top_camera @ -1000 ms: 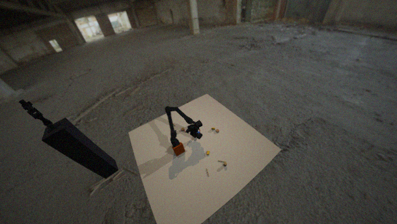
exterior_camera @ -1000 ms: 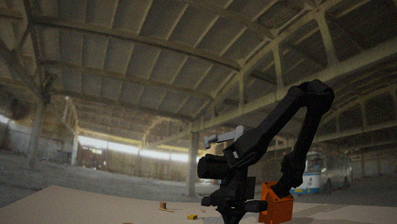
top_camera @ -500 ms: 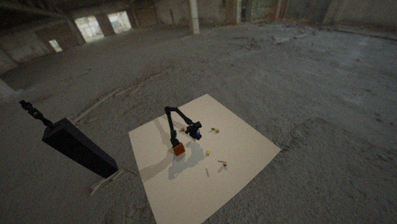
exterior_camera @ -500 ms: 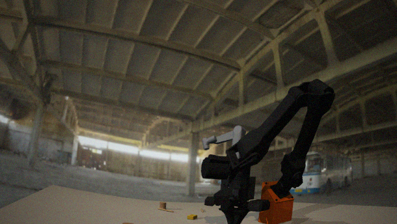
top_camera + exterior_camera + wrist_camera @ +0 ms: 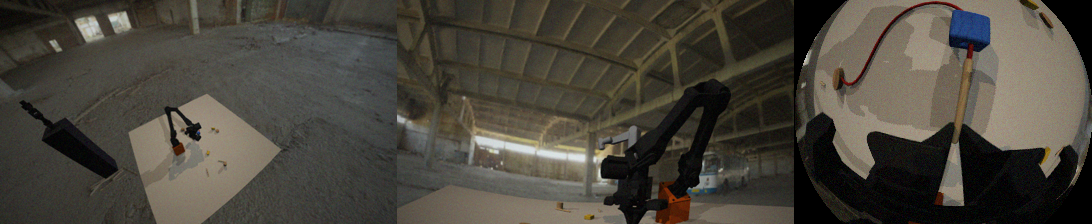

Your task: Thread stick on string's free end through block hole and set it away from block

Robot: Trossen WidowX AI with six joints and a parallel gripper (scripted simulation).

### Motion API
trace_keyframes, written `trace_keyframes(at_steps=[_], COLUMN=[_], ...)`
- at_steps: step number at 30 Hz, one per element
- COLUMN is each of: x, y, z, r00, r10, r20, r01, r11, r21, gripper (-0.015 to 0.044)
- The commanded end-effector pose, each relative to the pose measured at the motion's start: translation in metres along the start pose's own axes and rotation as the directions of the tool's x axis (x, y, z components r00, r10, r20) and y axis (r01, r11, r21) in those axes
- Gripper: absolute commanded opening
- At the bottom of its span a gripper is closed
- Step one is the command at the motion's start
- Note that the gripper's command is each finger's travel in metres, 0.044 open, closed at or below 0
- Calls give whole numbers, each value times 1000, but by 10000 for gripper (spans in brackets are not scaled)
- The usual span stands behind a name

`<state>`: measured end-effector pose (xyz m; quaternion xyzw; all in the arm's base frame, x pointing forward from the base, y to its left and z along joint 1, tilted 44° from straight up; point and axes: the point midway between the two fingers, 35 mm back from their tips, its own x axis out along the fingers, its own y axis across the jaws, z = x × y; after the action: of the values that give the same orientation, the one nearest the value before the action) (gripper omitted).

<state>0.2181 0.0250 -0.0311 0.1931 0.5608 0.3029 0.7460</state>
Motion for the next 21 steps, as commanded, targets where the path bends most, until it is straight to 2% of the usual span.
trace_keyframes(at_steps=[1, 21], x=[1, 0], y=[-1, 0], z=[-7, -25], r00=[1000, 1000], r10=[0, 6], r20=[-5, -5], r01=[0, -6], r11=[1000, 1000], r21=[0, -2], gripper=[0, 0])
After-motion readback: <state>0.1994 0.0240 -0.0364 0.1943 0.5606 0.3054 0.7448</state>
